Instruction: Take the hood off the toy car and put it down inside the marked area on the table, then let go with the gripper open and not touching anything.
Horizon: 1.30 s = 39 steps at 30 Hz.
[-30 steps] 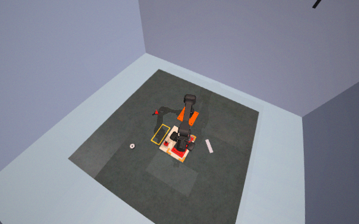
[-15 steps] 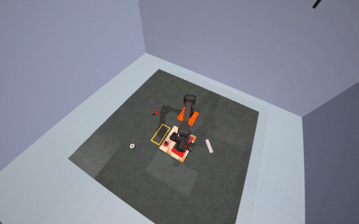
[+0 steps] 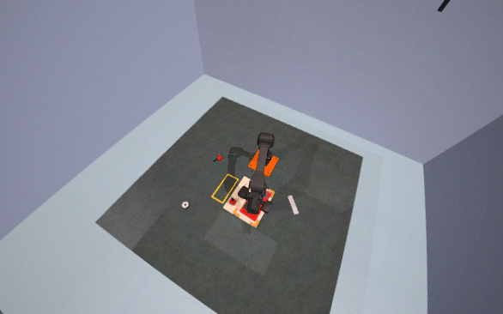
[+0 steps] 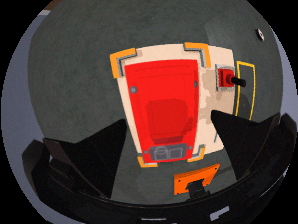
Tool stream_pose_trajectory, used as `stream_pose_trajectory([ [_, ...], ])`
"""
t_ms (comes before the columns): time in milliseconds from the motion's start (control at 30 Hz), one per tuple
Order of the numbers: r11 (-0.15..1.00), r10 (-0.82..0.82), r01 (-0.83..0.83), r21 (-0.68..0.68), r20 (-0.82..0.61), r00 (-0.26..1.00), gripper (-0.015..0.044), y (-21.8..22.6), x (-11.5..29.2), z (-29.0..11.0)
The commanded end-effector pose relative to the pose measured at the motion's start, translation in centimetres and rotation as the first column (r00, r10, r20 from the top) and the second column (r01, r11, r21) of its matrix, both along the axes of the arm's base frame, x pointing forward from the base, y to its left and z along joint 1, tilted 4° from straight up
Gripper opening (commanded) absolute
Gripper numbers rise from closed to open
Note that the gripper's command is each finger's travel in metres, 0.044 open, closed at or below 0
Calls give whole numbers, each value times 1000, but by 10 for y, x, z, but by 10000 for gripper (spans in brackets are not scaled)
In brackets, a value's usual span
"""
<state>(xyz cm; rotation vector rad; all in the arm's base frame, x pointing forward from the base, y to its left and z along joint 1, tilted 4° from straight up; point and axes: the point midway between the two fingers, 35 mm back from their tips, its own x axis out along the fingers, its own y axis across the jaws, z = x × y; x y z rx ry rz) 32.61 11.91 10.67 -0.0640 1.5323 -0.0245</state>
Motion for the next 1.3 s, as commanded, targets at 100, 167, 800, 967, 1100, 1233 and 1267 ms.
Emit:
stream_pose_trajectory([
  [100, 1000, 2, -2, -5, 0, 1000, 440, -1, 0, -5],
  [167, 1000, 2, -2, -5, 0, 1000, 440, -1, 0, -6],
  [800, 1000, 2, -2, -5, 0, 1000, 440, -2, 1, -18],
  [967, 1000, 2, -2, -5, 0, 1000, 440, -2, 1, -22],
  [1100, 1000, 2, -2, -5, 0, 1000, 440, -3, 1, -24],
  [1233, 1000, 2, -2, -5, 0, 1000, 440, -3, 0, -27],
  [1267, 1000, 2, -2, -5, 0, 1000, 440, -3, 0, -27],
])
